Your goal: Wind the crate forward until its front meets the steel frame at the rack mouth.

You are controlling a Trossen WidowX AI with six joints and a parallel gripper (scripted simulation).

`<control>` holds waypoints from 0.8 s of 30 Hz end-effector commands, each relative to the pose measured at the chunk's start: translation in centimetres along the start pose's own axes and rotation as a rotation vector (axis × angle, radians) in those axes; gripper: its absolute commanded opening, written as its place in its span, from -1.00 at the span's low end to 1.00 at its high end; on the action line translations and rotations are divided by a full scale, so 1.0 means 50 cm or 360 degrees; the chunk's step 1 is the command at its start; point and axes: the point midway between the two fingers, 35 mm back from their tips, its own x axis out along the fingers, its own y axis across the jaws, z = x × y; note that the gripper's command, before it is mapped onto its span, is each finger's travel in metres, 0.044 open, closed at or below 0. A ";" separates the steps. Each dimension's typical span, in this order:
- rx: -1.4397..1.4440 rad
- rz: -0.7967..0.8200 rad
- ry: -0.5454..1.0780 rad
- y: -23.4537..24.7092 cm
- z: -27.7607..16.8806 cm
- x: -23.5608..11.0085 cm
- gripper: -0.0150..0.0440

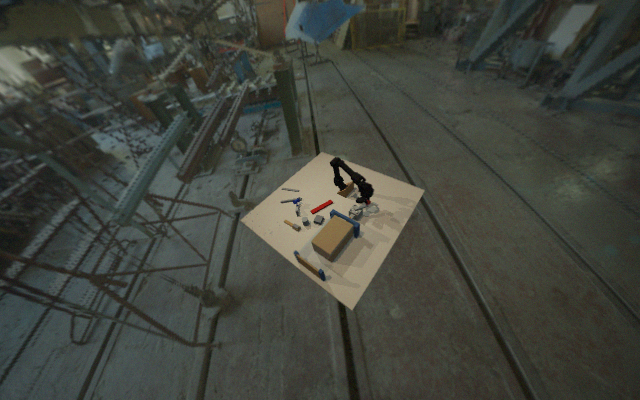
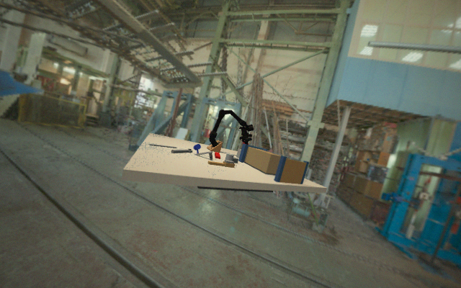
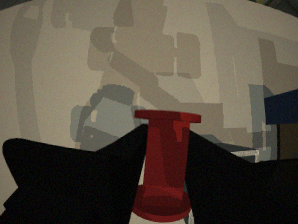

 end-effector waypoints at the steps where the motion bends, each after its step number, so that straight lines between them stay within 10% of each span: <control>1: -0.0004 0.0011 0.0040 0.011 -0.023 -0.001 -0.49; 24: -0.0005 0.0012 0.0045 0.026 -0.077 -0.027 -0.49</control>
